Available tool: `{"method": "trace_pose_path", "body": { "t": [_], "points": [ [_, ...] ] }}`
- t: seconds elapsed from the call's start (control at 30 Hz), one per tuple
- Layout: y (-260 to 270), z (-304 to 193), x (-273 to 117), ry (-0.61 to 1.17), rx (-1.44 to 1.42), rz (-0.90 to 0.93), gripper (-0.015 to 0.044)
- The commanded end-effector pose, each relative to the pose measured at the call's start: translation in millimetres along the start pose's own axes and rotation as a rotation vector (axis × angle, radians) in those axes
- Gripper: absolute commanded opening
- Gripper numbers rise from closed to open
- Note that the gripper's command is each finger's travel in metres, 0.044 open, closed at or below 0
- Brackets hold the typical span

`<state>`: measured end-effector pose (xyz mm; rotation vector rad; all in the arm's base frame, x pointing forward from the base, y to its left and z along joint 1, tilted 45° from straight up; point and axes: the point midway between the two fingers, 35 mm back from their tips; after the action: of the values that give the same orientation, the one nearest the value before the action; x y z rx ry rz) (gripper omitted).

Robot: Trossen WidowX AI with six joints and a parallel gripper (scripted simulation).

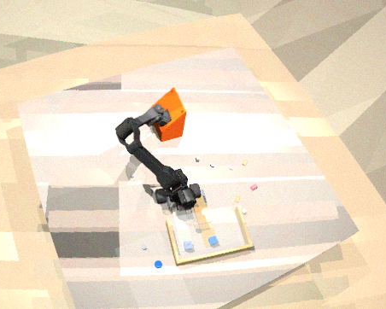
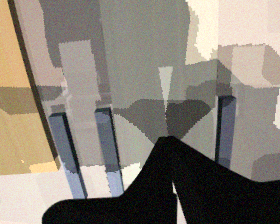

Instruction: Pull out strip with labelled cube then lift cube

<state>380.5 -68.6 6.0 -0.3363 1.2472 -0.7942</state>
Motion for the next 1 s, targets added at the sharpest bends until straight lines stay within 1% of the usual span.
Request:
{"method": "trace_pose_path", "body": {
  "t": [0.0,0.97],
  "points": [
    [-2,-7,2,0.008,-0.007,-0.006,0.0000],
    [-13,-51,4,0.010,-0.010,-0.006,0.0000]
  ]
}}
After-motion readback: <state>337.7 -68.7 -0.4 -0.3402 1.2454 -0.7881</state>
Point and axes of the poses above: the point midway between the two fingers, 35 mm back from their tips, its own x axis out along the fingers, its own y axis across the jaws, z = x × y, and after that the axes turned 14 degrees about x, right-handed
